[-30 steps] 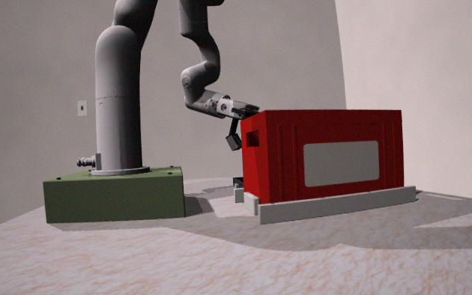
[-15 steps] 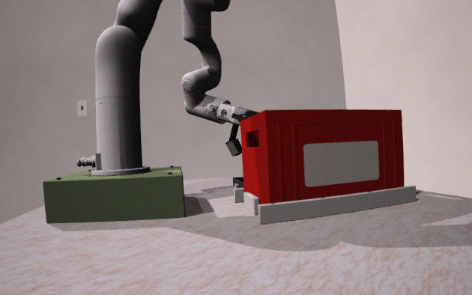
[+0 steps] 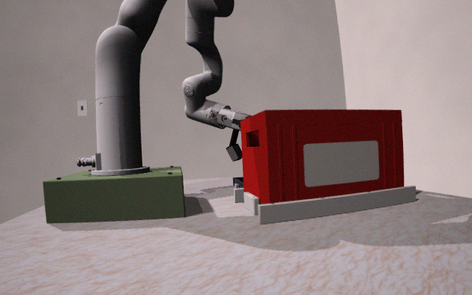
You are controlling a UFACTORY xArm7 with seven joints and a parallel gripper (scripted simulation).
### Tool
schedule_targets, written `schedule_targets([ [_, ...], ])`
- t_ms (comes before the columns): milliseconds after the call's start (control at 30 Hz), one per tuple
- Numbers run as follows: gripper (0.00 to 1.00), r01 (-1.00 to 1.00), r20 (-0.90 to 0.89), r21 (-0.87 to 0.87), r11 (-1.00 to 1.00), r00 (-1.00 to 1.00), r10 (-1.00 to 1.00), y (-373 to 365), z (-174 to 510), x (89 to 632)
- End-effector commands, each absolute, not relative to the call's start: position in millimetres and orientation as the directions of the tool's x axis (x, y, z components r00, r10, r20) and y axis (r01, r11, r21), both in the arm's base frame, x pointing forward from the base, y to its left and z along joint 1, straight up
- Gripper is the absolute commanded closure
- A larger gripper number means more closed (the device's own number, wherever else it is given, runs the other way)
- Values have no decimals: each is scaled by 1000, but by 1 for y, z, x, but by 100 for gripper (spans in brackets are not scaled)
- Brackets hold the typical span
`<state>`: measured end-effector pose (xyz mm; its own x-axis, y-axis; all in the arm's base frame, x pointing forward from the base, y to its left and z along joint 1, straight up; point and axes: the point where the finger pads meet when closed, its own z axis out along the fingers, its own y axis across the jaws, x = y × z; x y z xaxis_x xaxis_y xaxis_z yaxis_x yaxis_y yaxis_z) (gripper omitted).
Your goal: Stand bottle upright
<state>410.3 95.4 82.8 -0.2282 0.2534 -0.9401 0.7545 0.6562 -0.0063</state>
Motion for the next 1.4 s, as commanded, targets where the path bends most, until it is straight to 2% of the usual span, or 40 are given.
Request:
schedule_targets([
  [0,100,755,-941,-3,656,-225,254,96,81,411],
  [1367,100,755,-941,-3,656,-225,254,96,68,411],
])
